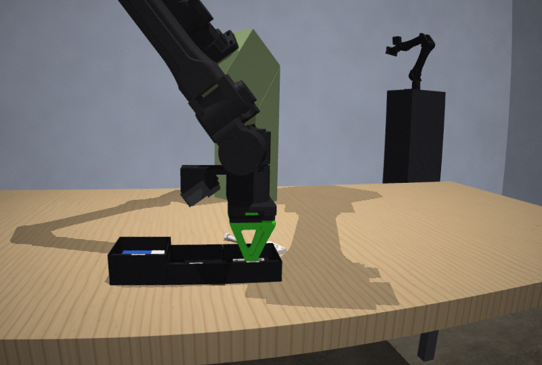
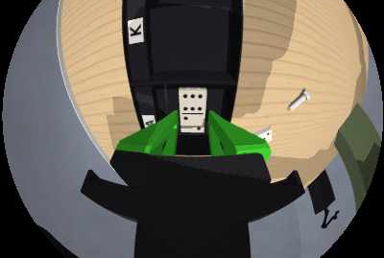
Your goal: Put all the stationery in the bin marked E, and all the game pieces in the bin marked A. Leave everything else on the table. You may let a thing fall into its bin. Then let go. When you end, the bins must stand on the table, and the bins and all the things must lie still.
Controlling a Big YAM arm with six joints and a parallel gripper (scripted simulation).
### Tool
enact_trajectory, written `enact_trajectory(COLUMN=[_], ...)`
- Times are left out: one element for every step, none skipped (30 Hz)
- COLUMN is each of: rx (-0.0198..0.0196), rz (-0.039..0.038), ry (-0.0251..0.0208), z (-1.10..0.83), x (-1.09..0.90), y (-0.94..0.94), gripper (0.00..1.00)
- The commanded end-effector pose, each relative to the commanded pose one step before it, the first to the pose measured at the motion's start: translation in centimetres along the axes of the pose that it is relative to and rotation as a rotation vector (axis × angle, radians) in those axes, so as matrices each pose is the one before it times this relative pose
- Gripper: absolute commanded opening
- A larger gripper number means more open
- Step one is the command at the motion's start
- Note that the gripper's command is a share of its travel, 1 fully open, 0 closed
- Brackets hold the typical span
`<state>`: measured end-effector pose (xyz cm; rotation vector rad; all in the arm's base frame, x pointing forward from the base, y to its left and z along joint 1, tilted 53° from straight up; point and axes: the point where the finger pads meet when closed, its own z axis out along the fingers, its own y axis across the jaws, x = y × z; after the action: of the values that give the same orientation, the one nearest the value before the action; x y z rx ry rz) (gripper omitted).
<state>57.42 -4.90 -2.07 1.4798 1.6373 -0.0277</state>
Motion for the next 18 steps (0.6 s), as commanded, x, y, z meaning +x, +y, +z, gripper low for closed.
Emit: enact_trajectory(rx=[0.00094, 0.00603, -0.00936, 0.0, 0.0, -0.01211, 0.00044, -0.00007, -0.00011, -0.00091, -0.00144, -0.0006, 0.00048, 0.00124, 0.00079, -0.00008, -0.00008, -0.00008], rz=[-0.0164, -0.00584, 0.00752, 0.0, 0.0, 0.00968, -0.00012, 0.00006, 0.00006, 0.00074, 0.00117, 0.00049, -0.00038, -0.00099, -0.00064, 0.00007, 0.00007, 0.00007], ry=[0.01345, 0.00155, -0.00238, 0.0, 0.0, -0.00219, -0.00113, -0.00003, 0.00014, -0.00021, -0.00033, -0.00011, 0.00011, 0.00026, 0.00017, 0.0, 0.00002, 0.00002], z=[-0.438, -0.23, -0.579, 0.0, 0.0, -0.556, -0.133, -0.132, -0.132, -0.128, -0.125, -0.13, -0.135, -0.138, -0.136, -0.132, -0.132, -0.132], x=[1.633, 0.111, -0.465, 0.0, 0.0, -0.468, -0.018, -0.002, 0.001, -0.013, -0.02, -0.008, 0.006, 0.016, 0.01, -0.001, -0.001, -0.001], y=[-0.171, -0.334, 0.399, 0.0, 0.0, 0.612, -0.019, 0.003, 0.004, 0.066, 0.106, 0.043, -0.038, -0.095, -0.062, 0.003, 0.004, 0.004], gripper=[0.32, 0.32, 0.32, 0.32, 0.32, 0.32, 0.32, 0.32, 0.32, 0.32, 0.32, 0.32, 0.32, 0.32, 0.32, 0.32, 0.32, 0.32])
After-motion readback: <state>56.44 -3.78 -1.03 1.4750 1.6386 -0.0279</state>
